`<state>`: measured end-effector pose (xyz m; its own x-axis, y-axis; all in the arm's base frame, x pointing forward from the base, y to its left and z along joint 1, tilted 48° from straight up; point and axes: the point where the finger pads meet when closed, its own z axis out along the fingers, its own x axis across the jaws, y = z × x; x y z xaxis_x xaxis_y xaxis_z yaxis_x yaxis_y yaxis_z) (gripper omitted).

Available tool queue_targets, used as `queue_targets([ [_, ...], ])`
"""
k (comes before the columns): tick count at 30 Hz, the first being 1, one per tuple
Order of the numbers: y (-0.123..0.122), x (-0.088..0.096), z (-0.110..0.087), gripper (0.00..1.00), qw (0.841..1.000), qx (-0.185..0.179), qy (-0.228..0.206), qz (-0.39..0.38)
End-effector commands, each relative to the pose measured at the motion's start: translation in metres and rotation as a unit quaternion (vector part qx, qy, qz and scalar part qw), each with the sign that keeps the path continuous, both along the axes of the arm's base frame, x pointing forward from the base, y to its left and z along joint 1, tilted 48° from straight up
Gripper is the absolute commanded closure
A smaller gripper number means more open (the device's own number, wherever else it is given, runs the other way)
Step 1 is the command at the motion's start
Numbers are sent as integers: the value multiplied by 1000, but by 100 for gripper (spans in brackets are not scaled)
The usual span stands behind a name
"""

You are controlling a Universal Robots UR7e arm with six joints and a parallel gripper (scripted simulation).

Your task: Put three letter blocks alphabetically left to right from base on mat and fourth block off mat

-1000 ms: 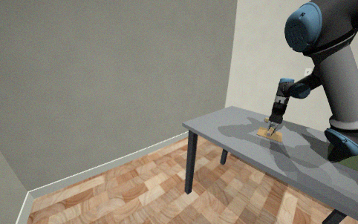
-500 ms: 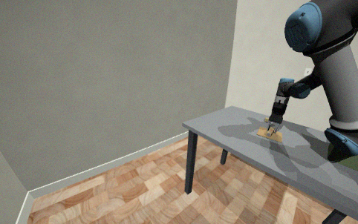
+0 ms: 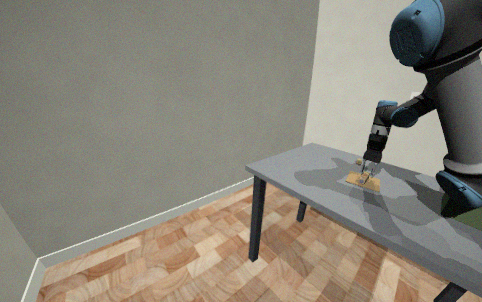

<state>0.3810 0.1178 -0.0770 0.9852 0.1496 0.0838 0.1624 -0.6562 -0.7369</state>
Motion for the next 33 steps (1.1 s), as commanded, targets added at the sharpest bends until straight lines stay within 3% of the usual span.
queue_targets([
  [1,-13,1,12,21,1000,0,0,0],
  [10,-45,4,41,21,1000,0,0,0],
  [19,-52,4,47,21,1000,0,0,0],
  [20,-52,4,47,0,1000,0,0,0],
  [33,-52,4,47,0,1000,0,0,0],
])
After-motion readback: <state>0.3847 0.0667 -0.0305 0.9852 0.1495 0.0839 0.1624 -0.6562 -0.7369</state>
